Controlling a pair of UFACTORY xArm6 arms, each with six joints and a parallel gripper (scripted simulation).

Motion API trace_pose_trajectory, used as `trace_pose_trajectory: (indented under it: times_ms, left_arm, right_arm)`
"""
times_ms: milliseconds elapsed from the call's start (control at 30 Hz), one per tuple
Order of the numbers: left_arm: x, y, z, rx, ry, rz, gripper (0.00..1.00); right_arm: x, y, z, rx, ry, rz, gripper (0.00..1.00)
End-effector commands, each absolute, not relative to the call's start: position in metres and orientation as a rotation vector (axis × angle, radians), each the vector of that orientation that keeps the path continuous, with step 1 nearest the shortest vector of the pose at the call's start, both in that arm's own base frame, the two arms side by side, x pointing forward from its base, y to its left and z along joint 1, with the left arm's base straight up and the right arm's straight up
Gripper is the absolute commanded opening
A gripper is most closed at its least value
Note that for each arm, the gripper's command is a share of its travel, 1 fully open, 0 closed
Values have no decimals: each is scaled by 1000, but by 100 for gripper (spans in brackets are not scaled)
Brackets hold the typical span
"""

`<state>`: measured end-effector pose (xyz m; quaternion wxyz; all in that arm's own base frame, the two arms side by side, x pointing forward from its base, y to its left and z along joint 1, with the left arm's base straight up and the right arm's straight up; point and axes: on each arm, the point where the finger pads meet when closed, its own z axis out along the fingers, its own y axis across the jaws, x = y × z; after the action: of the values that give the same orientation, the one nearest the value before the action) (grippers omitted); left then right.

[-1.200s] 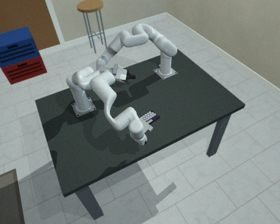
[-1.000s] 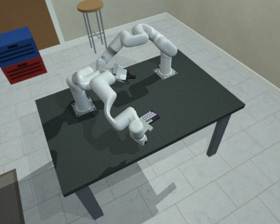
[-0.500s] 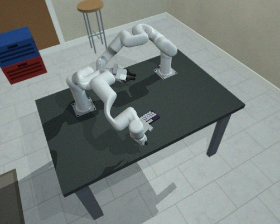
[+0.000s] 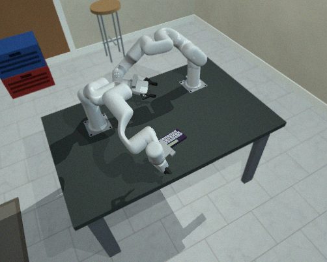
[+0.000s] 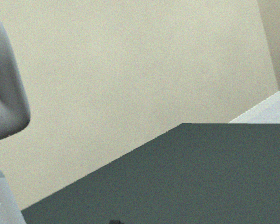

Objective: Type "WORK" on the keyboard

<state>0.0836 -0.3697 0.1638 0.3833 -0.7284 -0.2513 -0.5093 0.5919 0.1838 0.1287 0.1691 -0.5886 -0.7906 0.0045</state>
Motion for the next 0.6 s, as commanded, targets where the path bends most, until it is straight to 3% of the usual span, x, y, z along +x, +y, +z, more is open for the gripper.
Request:
trace_pose_trajectory:
  times_ms: [0,567]
  left_arm:
    - [84,-371,165,-1861,-644,-1298,100]
    - [84,-371,165,-1861,-644,-1298,100]
  right_arm:
    - [596,165,135,-1744,-2205,7,100]
    - [600,12,165,-2242,-1770,6,100]
